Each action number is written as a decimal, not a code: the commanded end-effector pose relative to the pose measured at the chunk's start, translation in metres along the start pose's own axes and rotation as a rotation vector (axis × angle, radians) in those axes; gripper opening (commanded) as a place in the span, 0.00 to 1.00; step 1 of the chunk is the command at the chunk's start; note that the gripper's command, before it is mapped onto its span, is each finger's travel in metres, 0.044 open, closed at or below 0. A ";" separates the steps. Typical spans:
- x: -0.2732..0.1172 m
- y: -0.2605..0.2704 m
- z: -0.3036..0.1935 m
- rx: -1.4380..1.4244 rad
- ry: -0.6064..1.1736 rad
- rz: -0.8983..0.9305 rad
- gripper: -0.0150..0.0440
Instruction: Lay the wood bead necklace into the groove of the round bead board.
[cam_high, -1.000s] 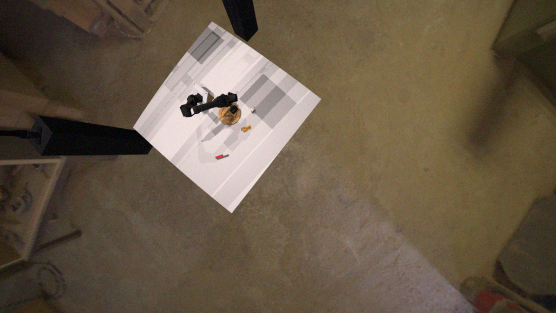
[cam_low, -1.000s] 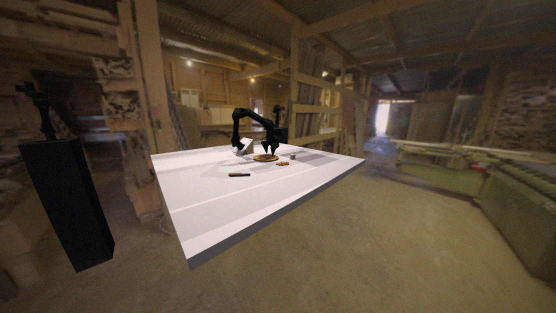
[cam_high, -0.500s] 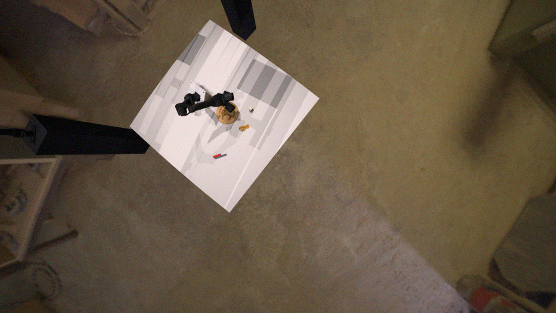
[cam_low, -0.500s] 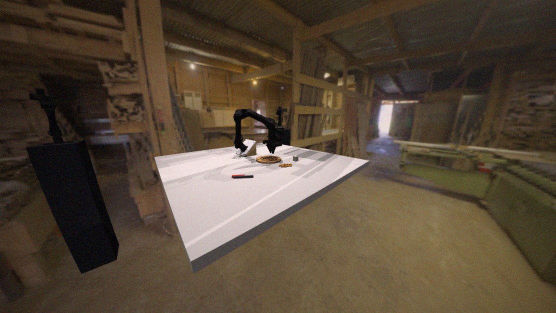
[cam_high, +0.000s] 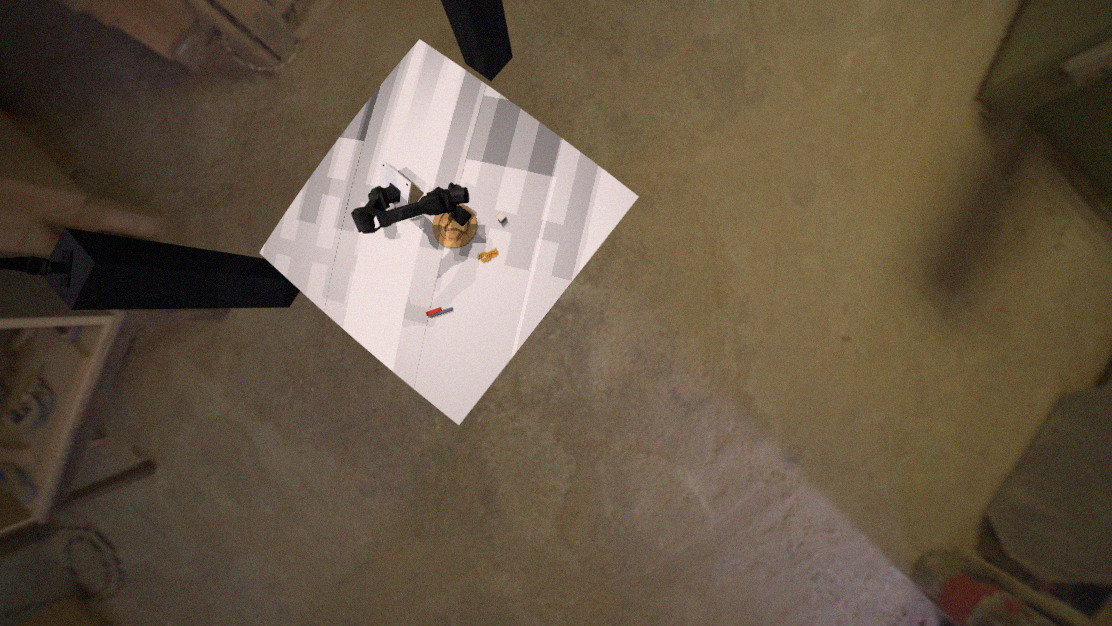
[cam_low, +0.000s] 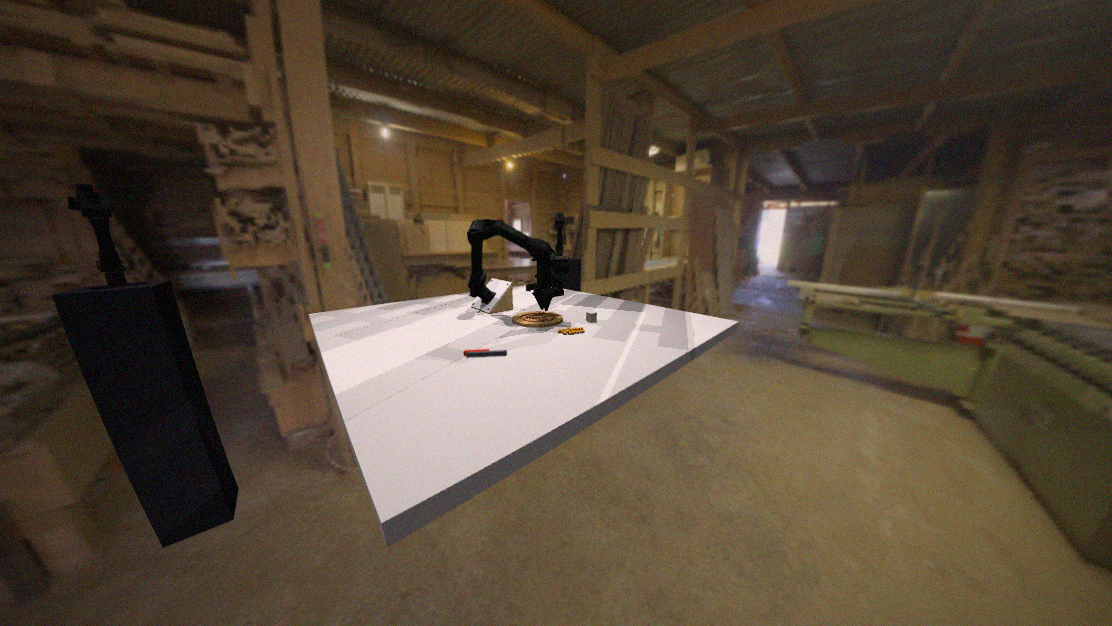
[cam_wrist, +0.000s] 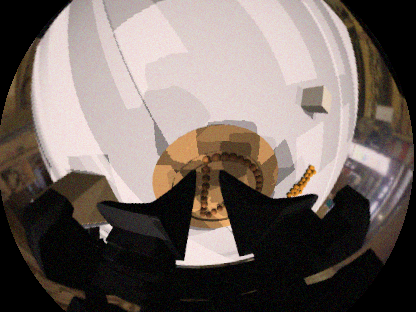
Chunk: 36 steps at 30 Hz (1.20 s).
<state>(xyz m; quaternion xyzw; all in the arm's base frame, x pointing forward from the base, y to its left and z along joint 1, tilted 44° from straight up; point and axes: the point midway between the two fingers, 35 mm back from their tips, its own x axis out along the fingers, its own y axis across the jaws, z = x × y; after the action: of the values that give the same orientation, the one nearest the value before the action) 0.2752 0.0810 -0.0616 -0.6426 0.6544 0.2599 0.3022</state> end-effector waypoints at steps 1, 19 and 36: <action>0.007 0.000 -0.002 -0.003 0.007 0.000 0.46; 0.013 0.001 -0.001 -0.002 0.004 0.005 0.25; 0.013 0.001 -0.001 -0.002 0.004 0.005 0.25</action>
<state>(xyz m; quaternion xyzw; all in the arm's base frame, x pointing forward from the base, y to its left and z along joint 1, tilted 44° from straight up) 0.2739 0.0707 -0.0707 -0.6418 0.6564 0.2601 0.2992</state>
